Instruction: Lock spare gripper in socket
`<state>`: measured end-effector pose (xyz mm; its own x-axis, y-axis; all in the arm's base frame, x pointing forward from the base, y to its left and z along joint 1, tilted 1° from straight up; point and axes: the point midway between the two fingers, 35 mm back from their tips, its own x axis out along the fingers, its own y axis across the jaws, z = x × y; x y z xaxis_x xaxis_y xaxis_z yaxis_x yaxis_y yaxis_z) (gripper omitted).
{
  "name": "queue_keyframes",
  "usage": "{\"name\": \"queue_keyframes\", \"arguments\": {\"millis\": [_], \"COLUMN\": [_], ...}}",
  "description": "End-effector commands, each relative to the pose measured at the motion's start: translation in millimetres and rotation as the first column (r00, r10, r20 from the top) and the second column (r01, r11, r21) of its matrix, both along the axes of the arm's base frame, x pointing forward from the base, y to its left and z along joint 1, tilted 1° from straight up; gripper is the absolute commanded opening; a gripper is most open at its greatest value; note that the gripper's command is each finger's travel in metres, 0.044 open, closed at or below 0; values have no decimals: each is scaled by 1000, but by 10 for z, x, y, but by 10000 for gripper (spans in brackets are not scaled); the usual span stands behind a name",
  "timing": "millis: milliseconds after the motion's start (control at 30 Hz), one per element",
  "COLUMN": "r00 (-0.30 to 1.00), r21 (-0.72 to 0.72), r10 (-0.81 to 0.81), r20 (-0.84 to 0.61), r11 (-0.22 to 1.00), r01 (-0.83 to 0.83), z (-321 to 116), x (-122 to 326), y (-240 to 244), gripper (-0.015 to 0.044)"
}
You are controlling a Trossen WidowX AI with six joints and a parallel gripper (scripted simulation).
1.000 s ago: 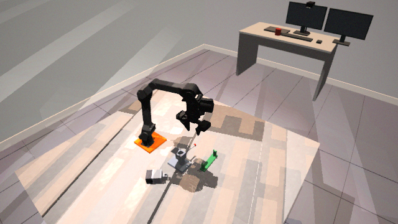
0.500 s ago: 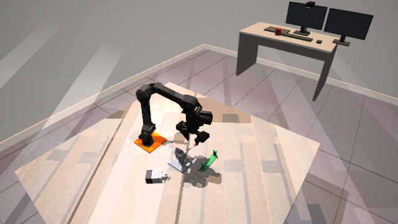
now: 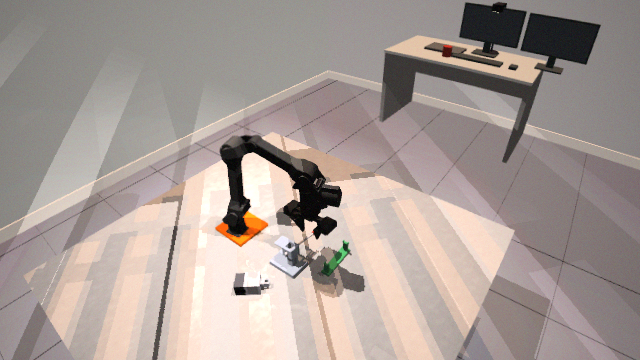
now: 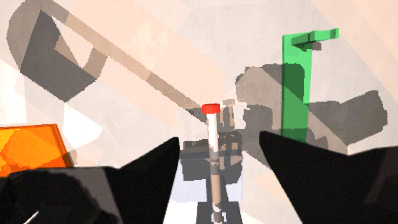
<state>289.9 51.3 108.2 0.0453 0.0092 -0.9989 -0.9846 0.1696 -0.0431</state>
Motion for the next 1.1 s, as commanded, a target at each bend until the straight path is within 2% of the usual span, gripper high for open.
{"name": "queue_keyframes", "arguments": {"millis": [0,833,1067], "r00": [1000,1000,1000], "r21": [3,3,3], "r10": [3,3,3], "r20": [-9,-9,-9], "r11": [1000,1000,1000], "r01": [-3,-3,-3], "z": [-98,-365,-365], "x": [-14,-25,-25], "y": [6,7,7], "gripper": [300,300,116]}}
